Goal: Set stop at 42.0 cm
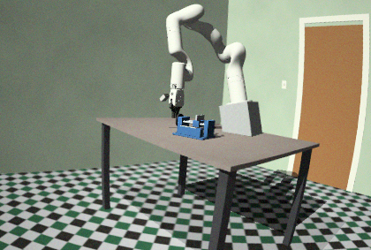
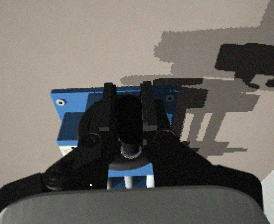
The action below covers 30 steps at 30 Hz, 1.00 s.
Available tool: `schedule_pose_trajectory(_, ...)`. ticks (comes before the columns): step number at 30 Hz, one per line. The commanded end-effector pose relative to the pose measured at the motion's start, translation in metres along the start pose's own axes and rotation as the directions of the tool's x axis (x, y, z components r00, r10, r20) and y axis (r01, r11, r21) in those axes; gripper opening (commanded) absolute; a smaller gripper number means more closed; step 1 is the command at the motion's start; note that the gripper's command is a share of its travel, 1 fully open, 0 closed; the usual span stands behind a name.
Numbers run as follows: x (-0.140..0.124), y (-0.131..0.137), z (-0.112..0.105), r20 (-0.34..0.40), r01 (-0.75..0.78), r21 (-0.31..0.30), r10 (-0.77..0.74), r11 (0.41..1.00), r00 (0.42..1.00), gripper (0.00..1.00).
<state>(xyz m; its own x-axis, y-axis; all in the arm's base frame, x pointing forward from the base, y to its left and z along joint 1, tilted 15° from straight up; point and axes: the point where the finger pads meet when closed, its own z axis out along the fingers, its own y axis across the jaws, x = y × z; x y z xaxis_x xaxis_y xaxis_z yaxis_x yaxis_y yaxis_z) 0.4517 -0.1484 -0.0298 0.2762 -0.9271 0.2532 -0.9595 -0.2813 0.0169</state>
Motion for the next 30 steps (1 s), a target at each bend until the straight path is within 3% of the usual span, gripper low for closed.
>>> schedule_pose_trajectory(1,0.0,-0.004,-0.001,0.0,0.0,0.001,0.0,1.0,1.0,0.06)
schedule_pose_trajectory(20,0.0,-0.021,0.004,0.0,0.0,0.001,0.0,1.0,1.0,0.06)
schedule_pose_trajectory(30,0.0,-0.033,0.025,0.0,0.0,0.001,0.0,1.0,1.0,0.06)
